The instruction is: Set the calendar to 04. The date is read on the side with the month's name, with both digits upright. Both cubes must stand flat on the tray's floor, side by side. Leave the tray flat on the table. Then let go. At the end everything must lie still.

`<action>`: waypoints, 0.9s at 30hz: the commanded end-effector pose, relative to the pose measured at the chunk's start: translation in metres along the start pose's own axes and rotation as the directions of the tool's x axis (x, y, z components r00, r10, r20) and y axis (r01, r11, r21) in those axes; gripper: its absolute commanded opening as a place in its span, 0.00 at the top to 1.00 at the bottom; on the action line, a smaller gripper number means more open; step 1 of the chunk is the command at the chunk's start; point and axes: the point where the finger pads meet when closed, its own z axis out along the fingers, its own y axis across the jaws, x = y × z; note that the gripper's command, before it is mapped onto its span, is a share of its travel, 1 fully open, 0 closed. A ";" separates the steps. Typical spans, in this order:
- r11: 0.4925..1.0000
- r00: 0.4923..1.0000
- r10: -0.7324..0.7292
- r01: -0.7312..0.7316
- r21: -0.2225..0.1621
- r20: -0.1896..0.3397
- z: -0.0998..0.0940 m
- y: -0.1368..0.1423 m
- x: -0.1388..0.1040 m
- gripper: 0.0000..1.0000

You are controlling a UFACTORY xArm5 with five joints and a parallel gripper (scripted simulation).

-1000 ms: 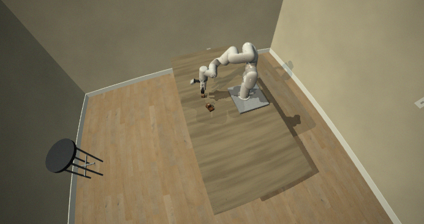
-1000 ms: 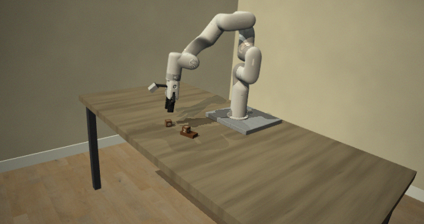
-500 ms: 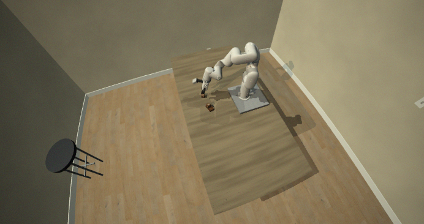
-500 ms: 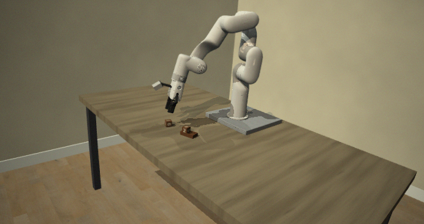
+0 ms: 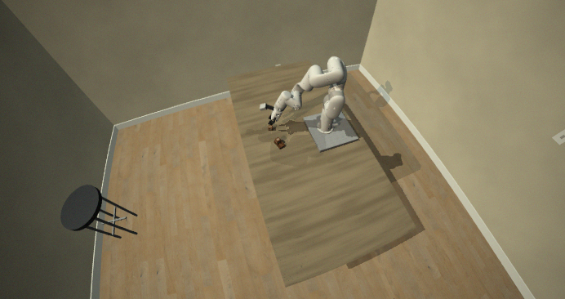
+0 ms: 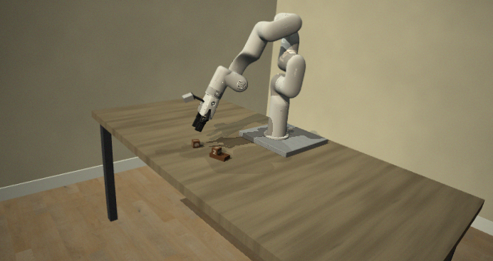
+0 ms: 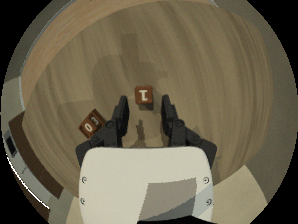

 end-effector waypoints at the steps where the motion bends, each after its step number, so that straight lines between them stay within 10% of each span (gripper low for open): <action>1: 1.000 0.998 0.000 0.000 0.000 -0.060 0.000 0.000 0.000 0.51; 27: 1.000 0.960 -0.002 0.004 0.008 -0.281 0.000 -0.005 -0.004 0.51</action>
